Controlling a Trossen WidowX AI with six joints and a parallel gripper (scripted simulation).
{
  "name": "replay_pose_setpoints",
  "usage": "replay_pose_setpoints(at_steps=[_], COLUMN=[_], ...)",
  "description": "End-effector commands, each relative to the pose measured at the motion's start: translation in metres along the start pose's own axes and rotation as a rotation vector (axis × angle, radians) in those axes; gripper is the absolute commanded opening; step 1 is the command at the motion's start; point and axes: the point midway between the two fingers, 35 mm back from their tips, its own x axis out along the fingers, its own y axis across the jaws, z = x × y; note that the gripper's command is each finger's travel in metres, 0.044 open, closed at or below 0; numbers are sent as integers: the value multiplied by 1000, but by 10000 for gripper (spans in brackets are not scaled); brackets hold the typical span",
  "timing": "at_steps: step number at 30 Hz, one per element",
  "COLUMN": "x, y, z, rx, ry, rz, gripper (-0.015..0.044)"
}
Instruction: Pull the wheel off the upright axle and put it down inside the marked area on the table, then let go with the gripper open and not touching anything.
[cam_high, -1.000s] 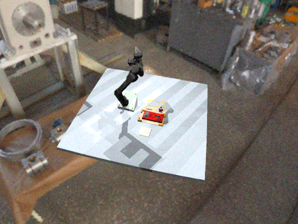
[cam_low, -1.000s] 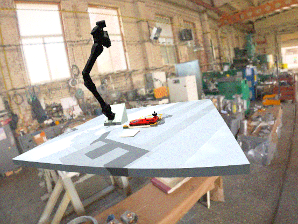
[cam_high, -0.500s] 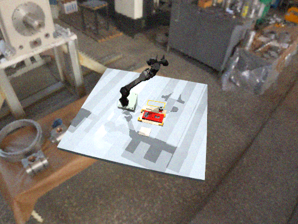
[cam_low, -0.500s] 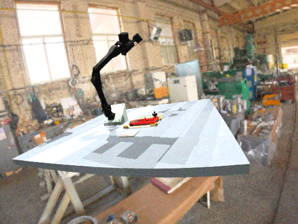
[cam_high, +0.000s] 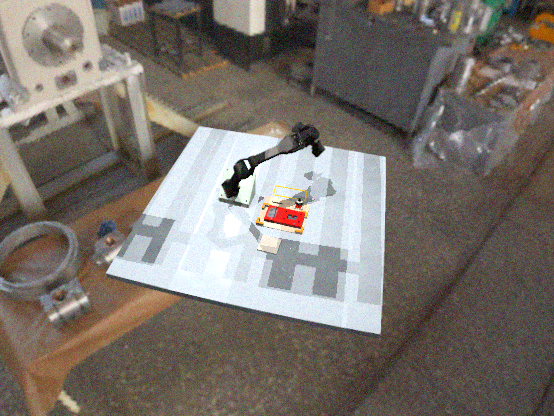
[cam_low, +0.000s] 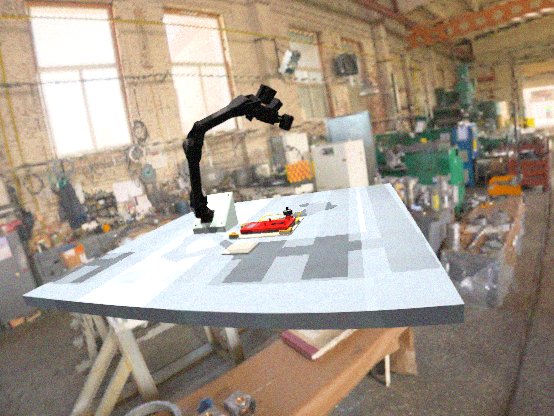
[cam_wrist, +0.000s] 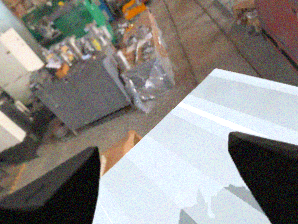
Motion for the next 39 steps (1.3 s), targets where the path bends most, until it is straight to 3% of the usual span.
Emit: replay_pose_setpoints(at_steps=[1, 9, 19, 39], x=[24, 41, 18, 18], y=[-30, -80, -125, -139], z=[-51, -149, -252, -266], rx=[195, 486, 643, 643], ry=[199, 537, 859, 863], rz=[-134, -459, -952, -961], gripper=[300, 300, 300, 300])
